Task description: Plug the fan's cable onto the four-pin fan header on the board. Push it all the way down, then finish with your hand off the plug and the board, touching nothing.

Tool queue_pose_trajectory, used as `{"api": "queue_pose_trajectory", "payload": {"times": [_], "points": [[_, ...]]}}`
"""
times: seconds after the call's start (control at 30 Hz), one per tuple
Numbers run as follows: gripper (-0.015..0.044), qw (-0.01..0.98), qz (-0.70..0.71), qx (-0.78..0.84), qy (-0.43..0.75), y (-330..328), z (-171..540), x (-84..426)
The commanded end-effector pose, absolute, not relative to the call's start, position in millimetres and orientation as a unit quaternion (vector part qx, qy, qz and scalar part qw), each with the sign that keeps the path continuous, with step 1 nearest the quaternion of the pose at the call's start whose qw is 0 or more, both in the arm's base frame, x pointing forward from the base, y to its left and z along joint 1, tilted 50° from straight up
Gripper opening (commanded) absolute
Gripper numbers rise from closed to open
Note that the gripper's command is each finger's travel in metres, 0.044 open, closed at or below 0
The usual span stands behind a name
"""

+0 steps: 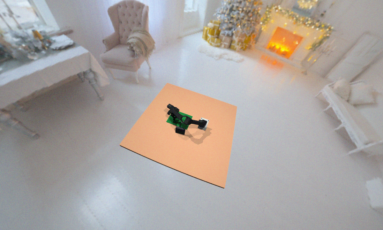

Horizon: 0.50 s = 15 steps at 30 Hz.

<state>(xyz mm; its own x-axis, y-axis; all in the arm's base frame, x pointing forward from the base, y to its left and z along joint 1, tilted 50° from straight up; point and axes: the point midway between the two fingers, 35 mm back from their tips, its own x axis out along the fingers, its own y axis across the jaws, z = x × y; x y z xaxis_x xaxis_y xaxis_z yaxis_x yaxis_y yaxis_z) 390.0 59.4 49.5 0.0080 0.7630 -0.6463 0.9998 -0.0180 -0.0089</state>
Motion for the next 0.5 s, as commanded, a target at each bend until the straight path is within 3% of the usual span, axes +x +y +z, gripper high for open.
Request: {"api": "queue_pose_trajectory", "payload": {"times": [0.0,0.47], "points": [[0.0000,0.182,-0.305,0.686,0.635,53,44,369],[0.0000,0.013,-0.447,0.709,0.545,45,28,303]]}}
